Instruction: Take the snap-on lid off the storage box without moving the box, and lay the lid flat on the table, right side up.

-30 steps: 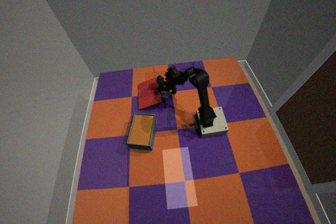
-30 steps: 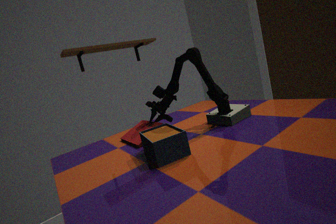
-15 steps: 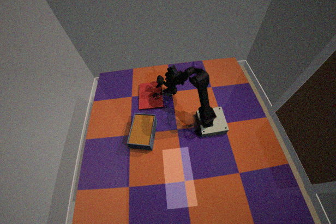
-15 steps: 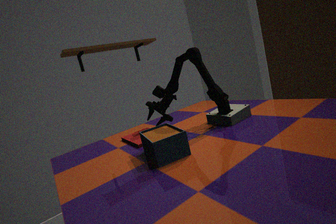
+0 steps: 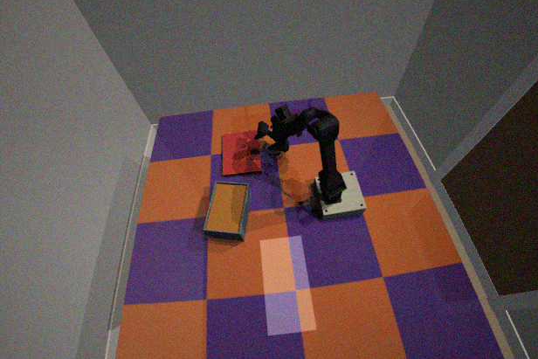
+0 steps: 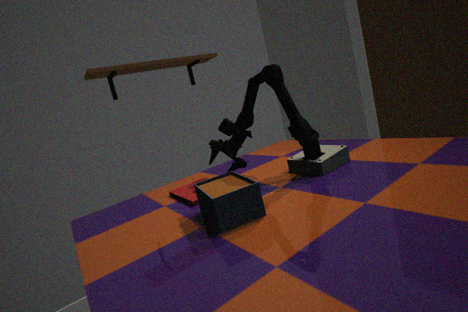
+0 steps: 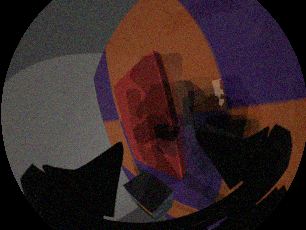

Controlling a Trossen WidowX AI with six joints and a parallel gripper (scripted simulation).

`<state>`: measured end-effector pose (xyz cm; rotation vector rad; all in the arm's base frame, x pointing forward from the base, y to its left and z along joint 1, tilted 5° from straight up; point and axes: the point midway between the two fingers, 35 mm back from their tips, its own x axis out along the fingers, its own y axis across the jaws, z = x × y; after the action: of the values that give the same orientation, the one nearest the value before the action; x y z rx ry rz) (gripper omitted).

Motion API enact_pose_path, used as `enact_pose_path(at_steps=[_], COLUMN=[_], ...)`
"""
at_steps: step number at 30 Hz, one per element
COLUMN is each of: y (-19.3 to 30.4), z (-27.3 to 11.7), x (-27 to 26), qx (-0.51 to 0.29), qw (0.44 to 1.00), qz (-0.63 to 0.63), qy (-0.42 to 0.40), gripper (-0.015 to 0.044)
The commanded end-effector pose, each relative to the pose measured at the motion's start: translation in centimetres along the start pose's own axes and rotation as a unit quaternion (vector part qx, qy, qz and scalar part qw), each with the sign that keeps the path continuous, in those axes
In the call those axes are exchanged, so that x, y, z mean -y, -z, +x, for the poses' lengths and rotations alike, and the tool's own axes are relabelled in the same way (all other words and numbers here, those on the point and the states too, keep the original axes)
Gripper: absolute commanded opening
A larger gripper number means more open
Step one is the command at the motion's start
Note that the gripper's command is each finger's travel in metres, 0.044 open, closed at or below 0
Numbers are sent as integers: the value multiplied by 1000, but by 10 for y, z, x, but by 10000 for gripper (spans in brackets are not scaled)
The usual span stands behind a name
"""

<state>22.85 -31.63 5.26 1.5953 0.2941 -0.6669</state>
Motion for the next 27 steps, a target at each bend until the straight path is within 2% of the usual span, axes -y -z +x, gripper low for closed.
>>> enact_pose_path(at_steps=[1,17,27], y=[1,1,-1], z=[-7,-31,-42], x=[6,27,13], qx=[-1,-1,-1], qw=[1000,1000,1000], qz=[0,0,0], qy=[0,1,1], gripper=[440,440,440])
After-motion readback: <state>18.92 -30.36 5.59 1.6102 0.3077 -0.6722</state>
